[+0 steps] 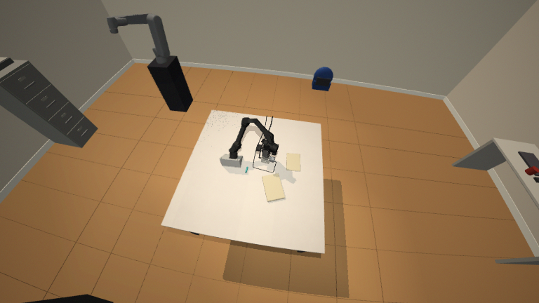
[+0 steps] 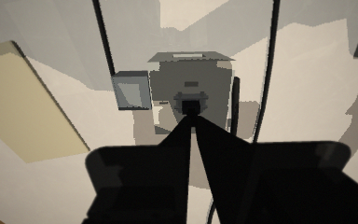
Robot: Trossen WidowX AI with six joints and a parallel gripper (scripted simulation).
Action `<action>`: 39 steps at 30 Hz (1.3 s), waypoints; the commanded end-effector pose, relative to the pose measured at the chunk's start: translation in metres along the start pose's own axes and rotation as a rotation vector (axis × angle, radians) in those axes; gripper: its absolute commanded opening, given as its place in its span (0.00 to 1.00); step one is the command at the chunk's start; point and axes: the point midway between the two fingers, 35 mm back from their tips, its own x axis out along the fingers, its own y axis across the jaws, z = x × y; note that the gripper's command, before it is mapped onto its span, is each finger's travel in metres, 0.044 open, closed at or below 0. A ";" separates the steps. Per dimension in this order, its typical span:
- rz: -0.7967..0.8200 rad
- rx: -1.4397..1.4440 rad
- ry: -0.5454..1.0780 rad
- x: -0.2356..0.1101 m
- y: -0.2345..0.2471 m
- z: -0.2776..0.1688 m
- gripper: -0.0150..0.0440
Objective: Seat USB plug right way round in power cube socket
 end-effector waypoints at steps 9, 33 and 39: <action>-0.003 -0.001 0.003 0.003 -0.001 -0.001 0.25; 0.000 -0.001 0.000 0.000 0.000 0.000 0.42; 0.000 -0.001 0.000 0.000 0.000 0.000 0.42</action>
